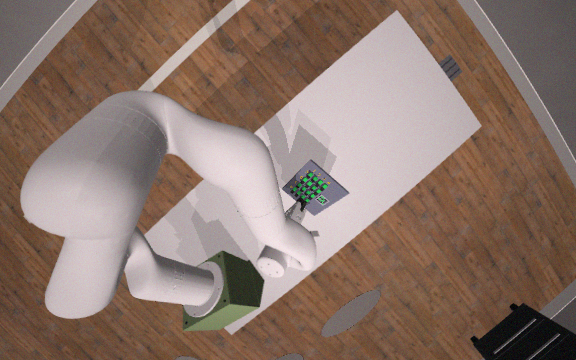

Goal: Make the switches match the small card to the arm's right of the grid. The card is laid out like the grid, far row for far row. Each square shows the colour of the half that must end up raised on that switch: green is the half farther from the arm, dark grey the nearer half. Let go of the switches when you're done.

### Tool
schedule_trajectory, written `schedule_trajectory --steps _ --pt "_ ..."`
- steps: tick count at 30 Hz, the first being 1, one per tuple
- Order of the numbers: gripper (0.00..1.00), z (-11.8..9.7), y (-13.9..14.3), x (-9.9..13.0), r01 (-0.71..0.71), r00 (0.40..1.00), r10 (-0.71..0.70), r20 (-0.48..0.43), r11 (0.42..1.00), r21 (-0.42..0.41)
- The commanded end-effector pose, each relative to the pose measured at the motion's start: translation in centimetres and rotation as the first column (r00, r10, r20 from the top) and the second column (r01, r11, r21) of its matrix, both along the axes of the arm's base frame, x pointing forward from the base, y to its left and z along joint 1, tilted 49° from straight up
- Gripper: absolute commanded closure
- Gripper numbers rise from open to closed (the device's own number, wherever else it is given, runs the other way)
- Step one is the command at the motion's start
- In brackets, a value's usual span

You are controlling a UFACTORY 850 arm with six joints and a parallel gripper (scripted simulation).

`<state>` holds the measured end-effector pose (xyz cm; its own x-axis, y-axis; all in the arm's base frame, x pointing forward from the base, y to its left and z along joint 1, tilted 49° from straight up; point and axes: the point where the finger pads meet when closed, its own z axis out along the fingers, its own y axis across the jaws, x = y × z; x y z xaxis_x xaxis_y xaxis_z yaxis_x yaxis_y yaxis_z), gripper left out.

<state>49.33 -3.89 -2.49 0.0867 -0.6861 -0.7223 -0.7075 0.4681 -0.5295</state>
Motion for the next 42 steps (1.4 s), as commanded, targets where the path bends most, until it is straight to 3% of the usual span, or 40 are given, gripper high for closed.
schedule_trajectory --steps 1,26,42 --pt "1.00 0.0 0.0 0.1 0.001 1.000 -0.001 0.001 1.000 -0.001" --pt "1.00 0.0 0.0 0.2 0.001 1.000 -0.001 0.001 1.000 -0.001" --pt "1.00 -1.0 1.2 1.8 0.001 1.000 -0.001 0.001 1.000 -0.001"
